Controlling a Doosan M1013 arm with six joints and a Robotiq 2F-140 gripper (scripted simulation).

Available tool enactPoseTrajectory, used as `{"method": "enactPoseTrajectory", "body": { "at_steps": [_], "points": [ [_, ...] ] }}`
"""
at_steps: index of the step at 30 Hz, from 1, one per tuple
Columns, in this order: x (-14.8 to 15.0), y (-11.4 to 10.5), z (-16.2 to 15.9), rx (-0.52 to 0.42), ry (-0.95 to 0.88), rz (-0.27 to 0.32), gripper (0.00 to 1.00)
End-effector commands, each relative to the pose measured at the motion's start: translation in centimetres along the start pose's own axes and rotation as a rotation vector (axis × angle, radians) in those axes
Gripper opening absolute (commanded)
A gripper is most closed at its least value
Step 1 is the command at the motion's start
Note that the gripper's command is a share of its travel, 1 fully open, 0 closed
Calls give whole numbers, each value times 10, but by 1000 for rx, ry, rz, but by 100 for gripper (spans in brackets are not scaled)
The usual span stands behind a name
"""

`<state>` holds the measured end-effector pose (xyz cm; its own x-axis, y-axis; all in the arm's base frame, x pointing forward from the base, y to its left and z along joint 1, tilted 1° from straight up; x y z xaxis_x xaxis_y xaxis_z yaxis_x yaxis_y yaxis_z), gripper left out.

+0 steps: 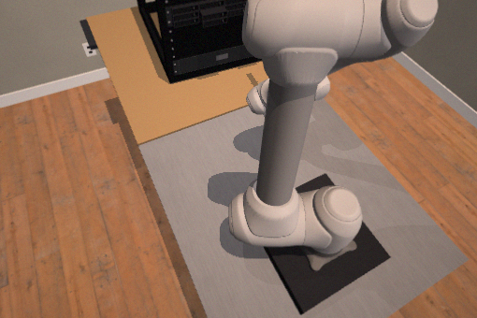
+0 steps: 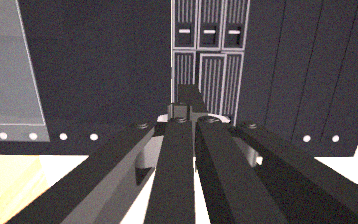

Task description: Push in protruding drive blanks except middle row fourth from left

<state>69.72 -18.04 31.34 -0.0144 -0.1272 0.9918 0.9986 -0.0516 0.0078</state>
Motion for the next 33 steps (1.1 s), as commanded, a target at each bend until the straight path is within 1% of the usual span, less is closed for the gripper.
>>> {"method": "enactPoseTrajectory", "body": {
  "at_steps": [1,3,5,18,20,33],
  "points": [
    [-1,0,14,0,0,-1,10],
    [-1,0,14,0,0,-1,10],
    [-2,0,23,0,0,-1,10],
    [-11,0,97,0,0,-1,10],
    [-11,0,97,0,0,-1,10],
    [-20,0,165,0,0,-1,10]
  ]
}}
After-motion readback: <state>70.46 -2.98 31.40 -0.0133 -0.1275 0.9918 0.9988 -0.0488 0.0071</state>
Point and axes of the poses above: the point where the finger pads meet when closed, its own y axis out along the fingers, its own x axis across the jaws, z = x × y, the point moved 7 cm from there along -y, back along the fingers, and after that the axes turned 7 degrees about y, right-handed, at the moved point
